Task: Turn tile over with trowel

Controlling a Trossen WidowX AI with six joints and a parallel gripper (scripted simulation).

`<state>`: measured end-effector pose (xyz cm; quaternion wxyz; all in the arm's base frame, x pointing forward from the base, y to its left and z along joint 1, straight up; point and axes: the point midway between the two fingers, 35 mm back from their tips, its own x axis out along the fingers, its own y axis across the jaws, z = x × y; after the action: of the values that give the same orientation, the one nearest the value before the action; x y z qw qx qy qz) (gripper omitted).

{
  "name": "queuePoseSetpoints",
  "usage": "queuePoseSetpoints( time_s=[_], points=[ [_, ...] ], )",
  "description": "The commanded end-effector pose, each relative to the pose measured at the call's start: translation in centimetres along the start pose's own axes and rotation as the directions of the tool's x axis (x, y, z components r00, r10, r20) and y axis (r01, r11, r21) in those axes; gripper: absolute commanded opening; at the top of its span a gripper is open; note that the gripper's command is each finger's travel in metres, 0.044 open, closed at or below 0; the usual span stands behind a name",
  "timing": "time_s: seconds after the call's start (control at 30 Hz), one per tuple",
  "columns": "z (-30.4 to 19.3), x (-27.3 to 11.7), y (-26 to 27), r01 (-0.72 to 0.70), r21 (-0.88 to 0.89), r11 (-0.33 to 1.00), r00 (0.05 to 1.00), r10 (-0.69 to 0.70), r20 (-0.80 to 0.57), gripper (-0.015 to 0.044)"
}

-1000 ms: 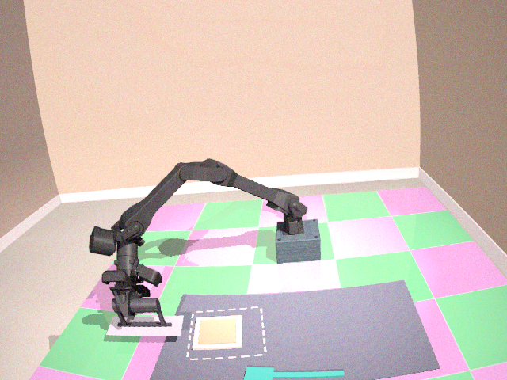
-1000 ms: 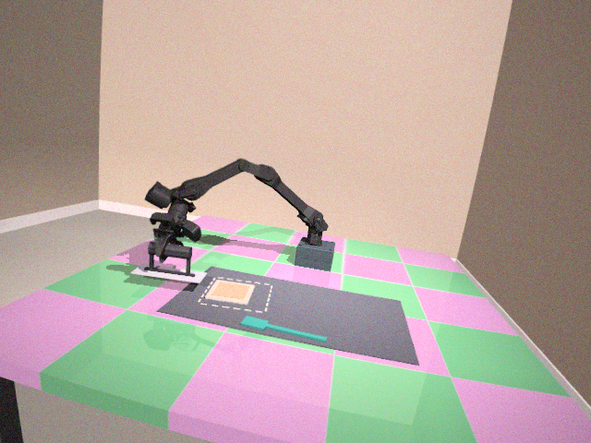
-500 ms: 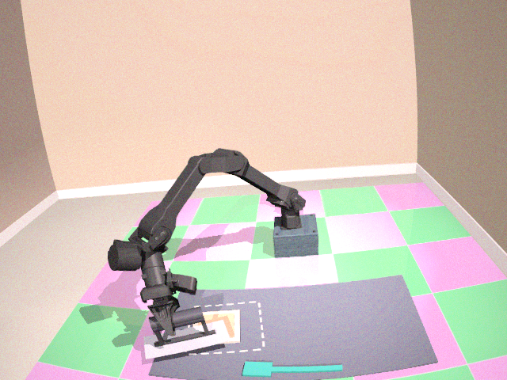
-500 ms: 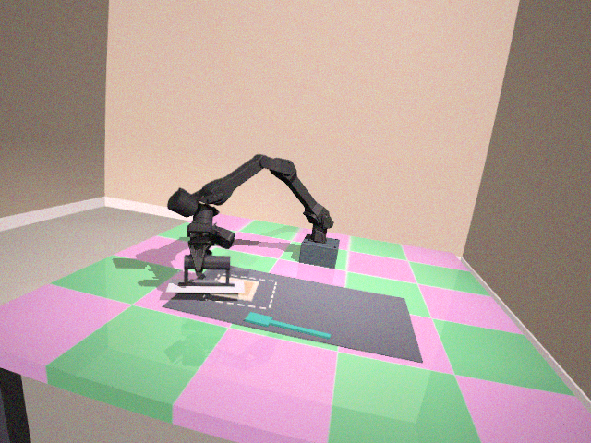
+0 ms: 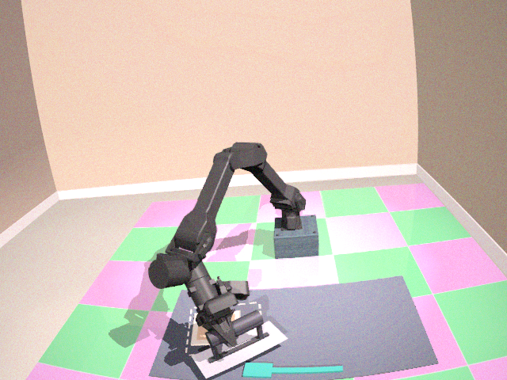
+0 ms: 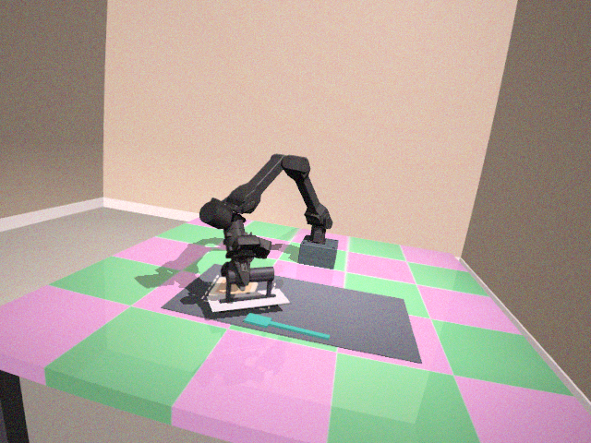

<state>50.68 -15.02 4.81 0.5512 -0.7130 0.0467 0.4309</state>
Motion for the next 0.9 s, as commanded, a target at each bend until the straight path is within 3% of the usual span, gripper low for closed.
queuePoseSetpoints(
  time_s=[0.0, 0.87],
  points=[
    [3.2, 1.4, -2.3, 0.022, -0.063, 0.998, 0.998, -0.019, 0.055, 0.0000],
    [23.9, 7.3, -7.6, 0.100, -0.309, 0.946, 0.926, 0.025, 0.377, 0.0000]
  ],
)
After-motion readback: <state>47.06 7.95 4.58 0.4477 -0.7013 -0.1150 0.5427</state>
